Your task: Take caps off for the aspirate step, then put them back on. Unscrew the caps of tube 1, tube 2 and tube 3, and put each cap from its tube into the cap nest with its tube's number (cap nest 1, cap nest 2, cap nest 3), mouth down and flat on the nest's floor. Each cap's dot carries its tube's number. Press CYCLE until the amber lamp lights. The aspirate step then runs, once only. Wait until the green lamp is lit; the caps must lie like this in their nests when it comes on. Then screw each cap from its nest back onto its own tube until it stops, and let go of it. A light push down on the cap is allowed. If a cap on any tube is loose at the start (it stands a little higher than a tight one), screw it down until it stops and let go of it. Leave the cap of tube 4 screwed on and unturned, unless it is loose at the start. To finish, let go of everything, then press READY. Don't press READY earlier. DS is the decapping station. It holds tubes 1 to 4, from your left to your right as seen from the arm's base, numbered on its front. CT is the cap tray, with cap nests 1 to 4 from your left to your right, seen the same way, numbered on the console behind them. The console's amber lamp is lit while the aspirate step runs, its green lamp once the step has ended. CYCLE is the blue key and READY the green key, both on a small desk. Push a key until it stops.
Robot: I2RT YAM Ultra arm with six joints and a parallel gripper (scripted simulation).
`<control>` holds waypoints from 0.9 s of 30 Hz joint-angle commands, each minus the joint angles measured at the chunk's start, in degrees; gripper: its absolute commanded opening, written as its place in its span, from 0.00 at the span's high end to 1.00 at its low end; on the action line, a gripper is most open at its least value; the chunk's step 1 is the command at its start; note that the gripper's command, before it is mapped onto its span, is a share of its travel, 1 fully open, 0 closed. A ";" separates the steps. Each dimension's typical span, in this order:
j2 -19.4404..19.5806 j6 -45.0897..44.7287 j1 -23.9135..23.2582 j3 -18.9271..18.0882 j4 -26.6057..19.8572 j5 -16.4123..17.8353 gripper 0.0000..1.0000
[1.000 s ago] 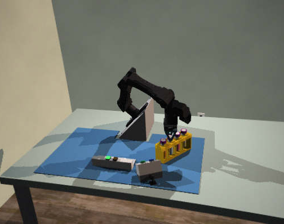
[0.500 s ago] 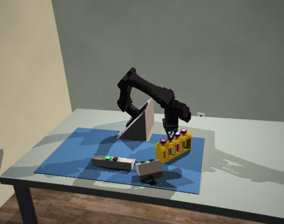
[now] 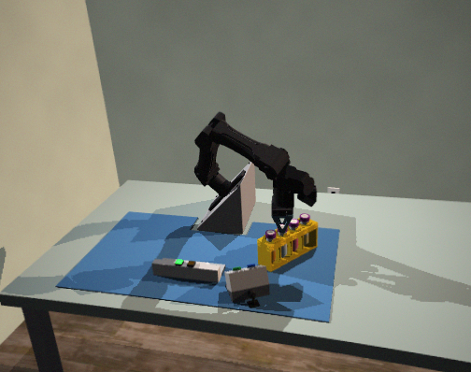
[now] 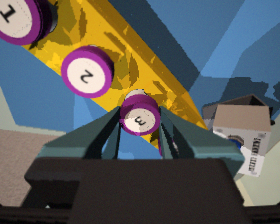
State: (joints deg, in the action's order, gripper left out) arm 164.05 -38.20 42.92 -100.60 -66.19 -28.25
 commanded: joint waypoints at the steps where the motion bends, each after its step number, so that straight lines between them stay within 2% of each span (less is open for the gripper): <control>1: -0.50 13.09 0.29 -0.38 0.09 0.05 1.00; 6: -0.49 27.40 0.28 -0.35 0.13 0.04 1.00; 8: -0.49 27.40 0.28 -0.35 0.13 0.04 1.00; 23: -0.48 70.34 0.24 -0.26 0.25 0.00 1.00; 25: -0.48 70.34 0.24 -0.26 0.25 0.00 1.00; 27: -0.48 76.06 0.23 -0.24 0.27 -0.01 1.00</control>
State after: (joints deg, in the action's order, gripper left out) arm 164.11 28.40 42.83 -100.57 -66.11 -28.08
